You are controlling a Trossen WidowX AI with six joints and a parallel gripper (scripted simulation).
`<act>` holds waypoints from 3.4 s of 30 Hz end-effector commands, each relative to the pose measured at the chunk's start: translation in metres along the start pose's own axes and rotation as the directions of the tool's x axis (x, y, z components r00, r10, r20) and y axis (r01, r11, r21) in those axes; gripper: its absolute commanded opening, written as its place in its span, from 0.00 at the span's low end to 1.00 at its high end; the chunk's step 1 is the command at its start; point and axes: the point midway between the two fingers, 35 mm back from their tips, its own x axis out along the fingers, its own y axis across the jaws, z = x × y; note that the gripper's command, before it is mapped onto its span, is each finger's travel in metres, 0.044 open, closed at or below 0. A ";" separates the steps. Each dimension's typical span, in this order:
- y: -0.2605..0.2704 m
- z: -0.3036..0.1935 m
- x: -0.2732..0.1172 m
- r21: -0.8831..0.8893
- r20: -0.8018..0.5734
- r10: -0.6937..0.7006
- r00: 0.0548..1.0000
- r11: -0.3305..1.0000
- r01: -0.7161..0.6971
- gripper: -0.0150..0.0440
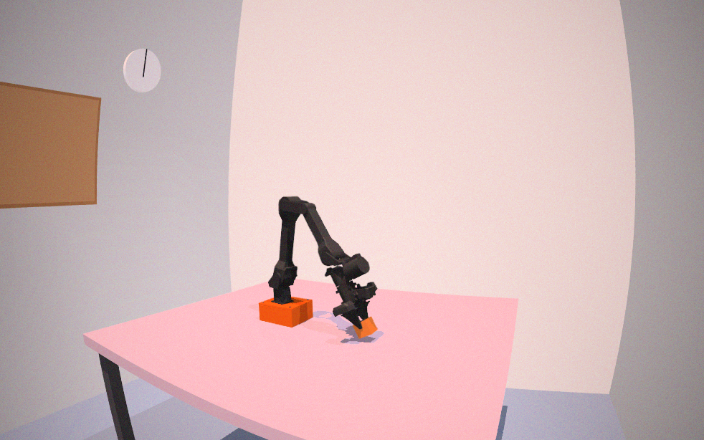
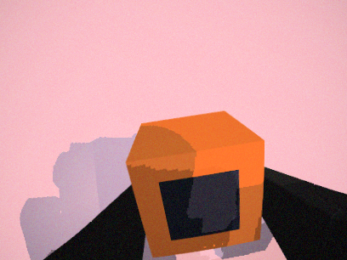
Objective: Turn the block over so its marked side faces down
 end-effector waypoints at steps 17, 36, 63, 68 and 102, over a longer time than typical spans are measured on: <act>-0.003 0.002 0.027 0.002 0.234 0.004 0.972 1.000 -0.004 0.25; -0.001 -0.011 0.026 -0.004 0.487 0.004 0.873 1.000 -0.002 0.25; 0.000 -0.012 0.020 -0.006 0.538 0.004 0.843 1.000 -0.001 0.43; 0.000 -0.012 0.020 -0.006 0.538 0.004 0.843 1.000 -0.001 0.65; 0.000 -0.012 0.020 -0.006 0.538 0.004 0.843 1.000 -0.001 1.00</act>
